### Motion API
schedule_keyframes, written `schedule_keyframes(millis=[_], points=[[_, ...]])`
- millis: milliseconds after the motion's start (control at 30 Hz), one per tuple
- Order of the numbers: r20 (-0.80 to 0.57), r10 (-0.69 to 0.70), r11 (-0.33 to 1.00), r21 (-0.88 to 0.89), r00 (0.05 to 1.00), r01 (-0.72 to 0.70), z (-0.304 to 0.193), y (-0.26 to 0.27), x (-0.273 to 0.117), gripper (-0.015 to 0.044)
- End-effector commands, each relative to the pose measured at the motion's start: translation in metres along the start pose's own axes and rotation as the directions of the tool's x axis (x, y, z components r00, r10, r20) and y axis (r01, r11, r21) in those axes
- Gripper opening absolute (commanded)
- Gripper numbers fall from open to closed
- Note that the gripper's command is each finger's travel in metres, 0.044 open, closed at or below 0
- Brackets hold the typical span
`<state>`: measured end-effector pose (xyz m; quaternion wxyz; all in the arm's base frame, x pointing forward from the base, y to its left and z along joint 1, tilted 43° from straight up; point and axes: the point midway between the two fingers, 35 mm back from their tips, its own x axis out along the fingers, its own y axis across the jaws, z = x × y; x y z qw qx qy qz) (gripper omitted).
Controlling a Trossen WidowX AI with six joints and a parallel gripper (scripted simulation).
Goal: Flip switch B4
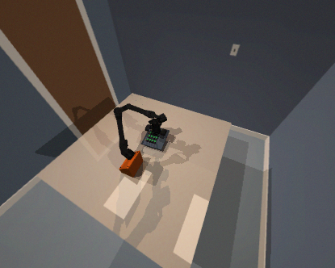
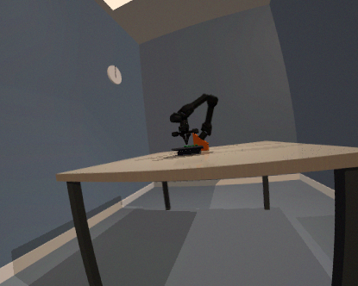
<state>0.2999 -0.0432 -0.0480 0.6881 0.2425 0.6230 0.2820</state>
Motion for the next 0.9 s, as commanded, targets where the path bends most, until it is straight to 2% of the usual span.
schedule_keyframes(millis=[0,200,367,867], points=[[0.014,-0.018,1.000,-0.013,1.000,0.018,0.006,-0.002,-0.046,0.0000],[0.013,-0.017,1.000,-0.013,1.000,0.018,0.005,0.000,-0.049,0.0000],[0.012,-0.016,1.000,-0.012,1.000,0.016,-0.006,0.035,-0.054,0.0000],[0.012,-0.016,1.000,-0.012,1.000,0.016,-0.006,0.035,-0.054,0.0000]])
